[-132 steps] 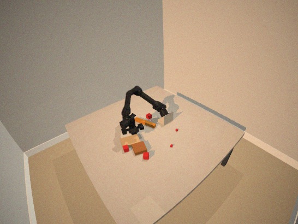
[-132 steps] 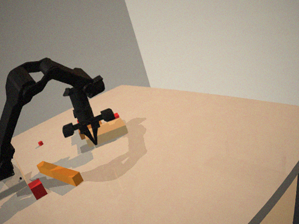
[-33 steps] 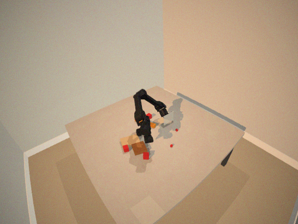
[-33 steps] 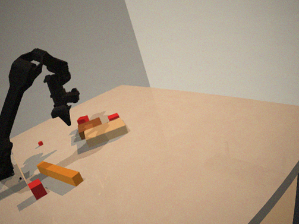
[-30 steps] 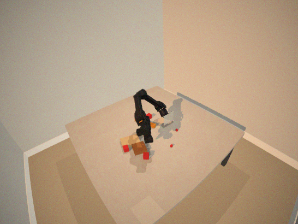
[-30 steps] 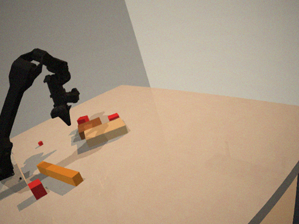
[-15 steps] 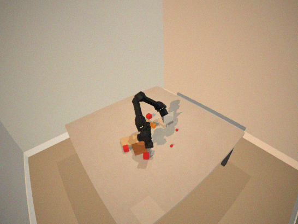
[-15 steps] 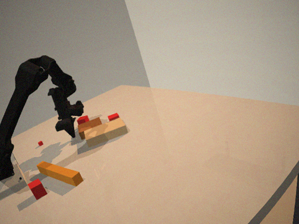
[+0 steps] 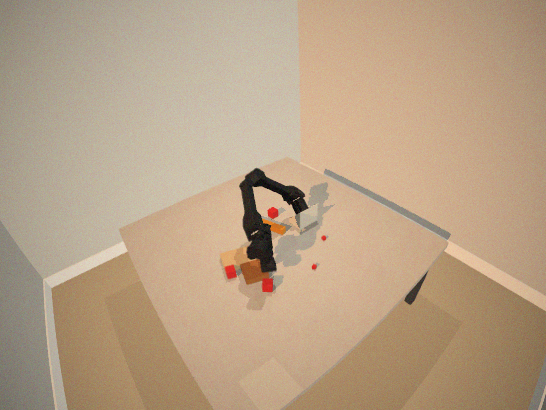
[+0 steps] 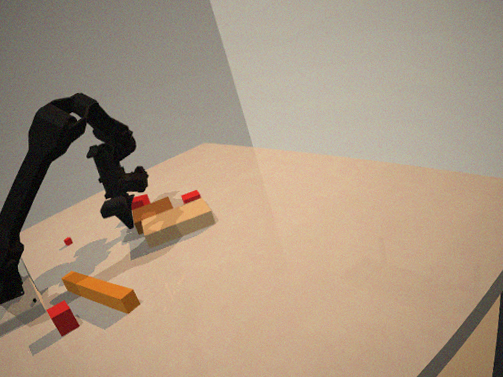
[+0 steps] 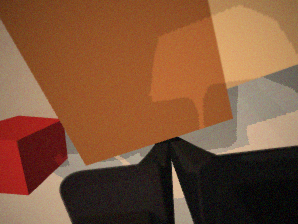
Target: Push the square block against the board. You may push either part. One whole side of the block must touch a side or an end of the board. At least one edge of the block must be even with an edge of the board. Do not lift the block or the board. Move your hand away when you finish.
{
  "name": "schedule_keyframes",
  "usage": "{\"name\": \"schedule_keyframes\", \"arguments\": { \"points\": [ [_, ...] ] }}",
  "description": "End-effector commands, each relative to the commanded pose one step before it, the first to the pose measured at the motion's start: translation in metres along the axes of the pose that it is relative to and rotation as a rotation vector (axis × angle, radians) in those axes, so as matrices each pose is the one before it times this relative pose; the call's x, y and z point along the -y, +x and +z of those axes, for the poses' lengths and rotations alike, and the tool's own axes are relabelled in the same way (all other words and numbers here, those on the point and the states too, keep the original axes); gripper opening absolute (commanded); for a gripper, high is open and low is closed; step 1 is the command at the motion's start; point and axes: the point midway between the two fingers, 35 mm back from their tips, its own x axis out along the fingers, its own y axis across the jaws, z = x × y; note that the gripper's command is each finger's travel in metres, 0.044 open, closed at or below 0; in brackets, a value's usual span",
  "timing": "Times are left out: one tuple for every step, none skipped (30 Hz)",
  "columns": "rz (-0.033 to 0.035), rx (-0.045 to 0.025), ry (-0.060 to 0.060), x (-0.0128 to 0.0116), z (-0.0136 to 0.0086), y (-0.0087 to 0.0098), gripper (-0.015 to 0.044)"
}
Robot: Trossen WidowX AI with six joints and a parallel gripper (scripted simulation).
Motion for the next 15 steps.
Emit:
{"name": "schedule_keyframes", "arguments": {
  "points": [
    [-0.00325,0.00370,0.0045,0.00094,0.01042,0.00099,0.0000],
    [-0.00005,0.00007,0.0000,0.00004,0.00163,0.00001,0.0000],
    [-0.00006,0.00008,0.0000,0.00005,0.00164,0.00001,0.0000],
    [-0.00007,0.00008,0.0000,0.00006,0.00164,0.00002,0.0000],
    [-0.00008,0.00008,0.0000,0.00007,0.00164,0.00002,0.0000],
    [-0.00009,0.00008,0.0001,0.00008,0.00164,0.00002,0.0000],
    [-0.00010,0.00009,0.0001,0.00009,0.00164,0.00002,0.0000],
    [-0.00010,0.00009,0.0001,0.00010,0.00164,0.00003,0.0000],
    [-0.00011,0.00009,0.0001,0.00010,0.00164,0.00003,0.0000],
    [-0.00012,0.00009,0.0001,0.00011,0.00164,0.00003,0.0000],
    [-0.00013,0.00010,0.0001,0.00012,0.00165,0.00004,0.0000],
    [-0.00014,0.00010,0.0001,0.00013,0.00165,0.00004,0.0000],
    [0.00003,-0.00002,0.0000,-0.00004,-0.00027,-0.00001,0.0000],
    [0.00006,-0.00004,0.0000,-0.00009,-0.00055,-0.00002,0.0000],
    [0.00009,-0.00005,0.0000,-0.00012,-0.00081,-0.00003,0.0000]
  ]
}}
